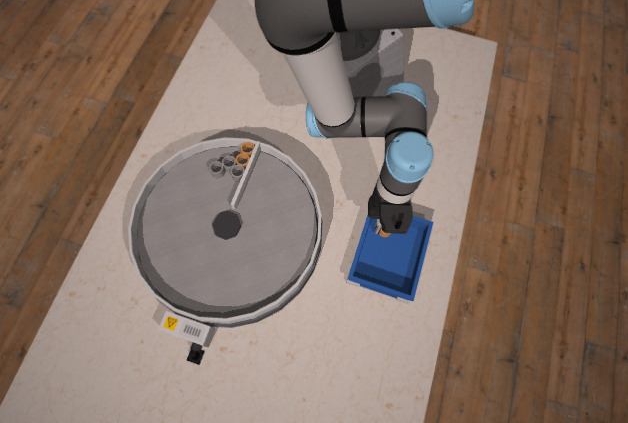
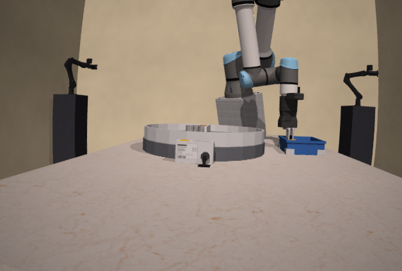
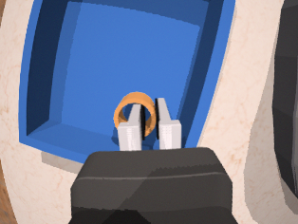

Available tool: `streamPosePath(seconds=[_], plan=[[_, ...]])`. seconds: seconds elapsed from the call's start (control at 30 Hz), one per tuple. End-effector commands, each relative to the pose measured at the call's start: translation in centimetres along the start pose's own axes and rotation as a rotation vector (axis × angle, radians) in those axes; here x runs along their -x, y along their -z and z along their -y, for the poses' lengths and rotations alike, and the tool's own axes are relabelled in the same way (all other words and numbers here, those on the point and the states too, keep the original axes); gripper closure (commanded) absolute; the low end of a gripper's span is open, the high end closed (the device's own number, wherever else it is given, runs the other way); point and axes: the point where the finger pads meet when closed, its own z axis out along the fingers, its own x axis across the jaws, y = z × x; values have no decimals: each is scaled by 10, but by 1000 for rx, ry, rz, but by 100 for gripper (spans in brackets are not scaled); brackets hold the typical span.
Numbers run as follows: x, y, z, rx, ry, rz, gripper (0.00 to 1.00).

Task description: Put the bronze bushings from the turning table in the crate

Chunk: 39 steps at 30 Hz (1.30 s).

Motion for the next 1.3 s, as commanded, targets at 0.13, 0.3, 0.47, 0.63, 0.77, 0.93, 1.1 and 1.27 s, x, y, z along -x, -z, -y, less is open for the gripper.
streamPosePath(seconds=[0.13,0.3,0.47,0.63,0.77,0.93,1.1,1.27], plan=[[0,-7,0,-1,0,0,100],[0,-7,0,-1,0,0,100],[0,-8,0,-1,0,0,100],[0,-10,0,-2,0,0,100],[0,-10,0,-2,0,0,100],[0,-10,0,-2,0,0,100],[0,-10,0,-2,0,0,58],[0,-10,0,-2,0,0,58]])
